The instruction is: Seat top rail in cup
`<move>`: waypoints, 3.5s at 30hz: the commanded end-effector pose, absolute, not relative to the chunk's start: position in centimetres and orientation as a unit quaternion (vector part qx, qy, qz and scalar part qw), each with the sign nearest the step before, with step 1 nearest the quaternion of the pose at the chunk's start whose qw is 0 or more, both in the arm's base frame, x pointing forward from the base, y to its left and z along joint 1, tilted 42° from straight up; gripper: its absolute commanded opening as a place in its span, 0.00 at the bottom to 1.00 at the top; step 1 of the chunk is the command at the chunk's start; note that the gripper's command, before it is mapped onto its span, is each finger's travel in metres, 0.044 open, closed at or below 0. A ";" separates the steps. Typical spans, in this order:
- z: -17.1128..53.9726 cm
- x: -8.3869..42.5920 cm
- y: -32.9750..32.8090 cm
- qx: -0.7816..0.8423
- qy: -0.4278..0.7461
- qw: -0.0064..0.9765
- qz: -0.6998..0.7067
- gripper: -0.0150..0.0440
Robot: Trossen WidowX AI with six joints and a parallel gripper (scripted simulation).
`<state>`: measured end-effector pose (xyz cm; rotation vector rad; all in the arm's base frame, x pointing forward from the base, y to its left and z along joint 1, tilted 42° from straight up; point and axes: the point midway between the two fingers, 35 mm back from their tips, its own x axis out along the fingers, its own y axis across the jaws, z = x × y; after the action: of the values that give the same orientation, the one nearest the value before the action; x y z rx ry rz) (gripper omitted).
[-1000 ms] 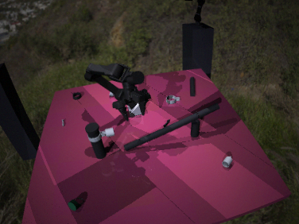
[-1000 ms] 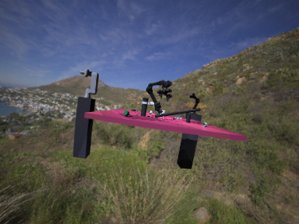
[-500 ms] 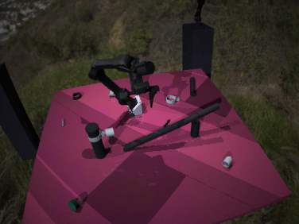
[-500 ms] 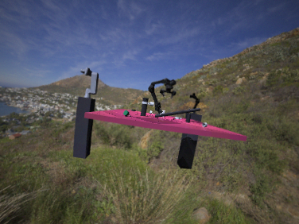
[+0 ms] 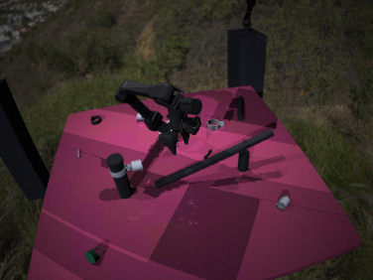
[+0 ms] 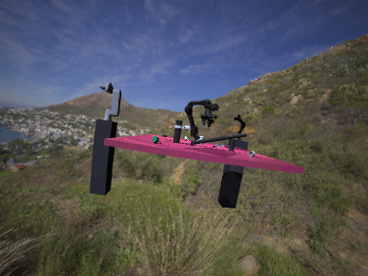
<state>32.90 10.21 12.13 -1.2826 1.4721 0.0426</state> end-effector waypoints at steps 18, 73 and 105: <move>7.2 33.1 6.4 -0.628 0.660 0.308 0.275 1.00; 0.3 32.8 0.2 -0.628 0.660 0.307 0.273 0.96; 2.2 33.0 1.5 -0.643 0.665 0.288 0.246 0.25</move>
<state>32.74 0.54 1.18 -1.6698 1.7796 0.6906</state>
